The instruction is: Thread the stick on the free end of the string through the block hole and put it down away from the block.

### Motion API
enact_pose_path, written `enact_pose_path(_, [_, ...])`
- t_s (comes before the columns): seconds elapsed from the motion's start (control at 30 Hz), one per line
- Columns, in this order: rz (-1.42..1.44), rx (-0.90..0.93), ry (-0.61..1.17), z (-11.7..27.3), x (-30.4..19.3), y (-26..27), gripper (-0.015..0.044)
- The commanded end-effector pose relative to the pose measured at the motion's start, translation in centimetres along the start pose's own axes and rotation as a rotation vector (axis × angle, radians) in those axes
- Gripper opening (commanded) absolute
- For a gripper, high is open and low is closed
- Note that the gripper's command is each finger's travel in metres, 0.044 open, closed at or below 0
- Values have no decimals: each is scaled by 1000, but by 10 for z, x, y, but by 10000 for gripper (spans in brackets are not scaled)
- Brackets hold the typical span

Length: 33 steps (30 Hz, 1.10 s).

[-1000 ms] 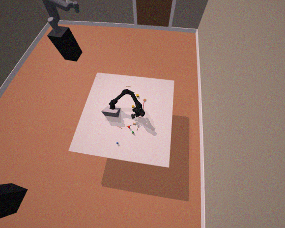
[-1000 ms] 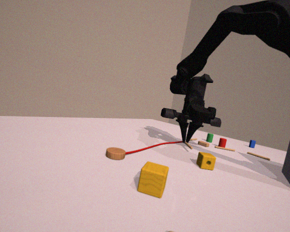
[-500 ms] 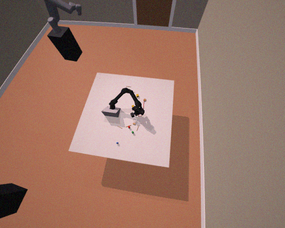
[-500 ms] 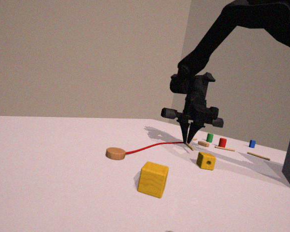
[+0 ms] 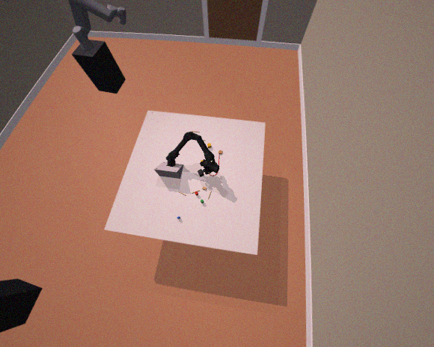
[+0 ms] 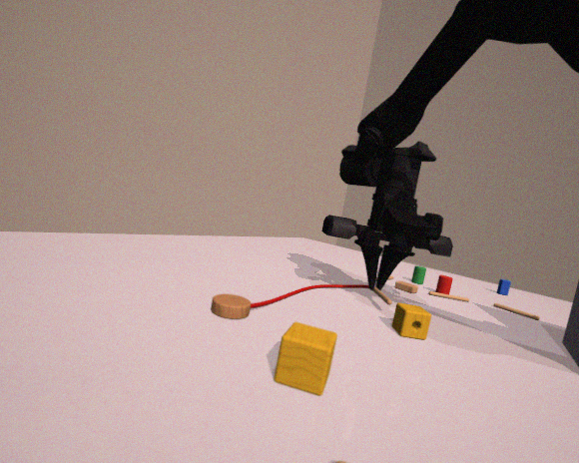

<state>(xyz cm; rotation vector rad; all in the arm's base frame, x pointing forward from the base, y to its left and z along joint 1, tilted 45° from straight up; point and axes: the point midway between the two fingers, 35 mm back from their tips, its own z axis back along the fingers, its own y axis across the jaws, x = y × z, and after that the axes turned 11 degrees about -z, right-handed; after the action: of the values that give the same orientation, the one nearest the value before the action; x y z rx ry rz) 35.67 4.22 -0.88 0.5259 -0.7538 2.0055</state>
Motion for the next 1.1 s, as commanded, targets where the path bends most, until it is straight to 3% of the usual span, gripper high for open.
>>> enact_pose_path(0.0, [-6,-3,-3,0,7,2,0])
enact_pose_path(1.07, [-8,-4,-1,-1,46,13,0])
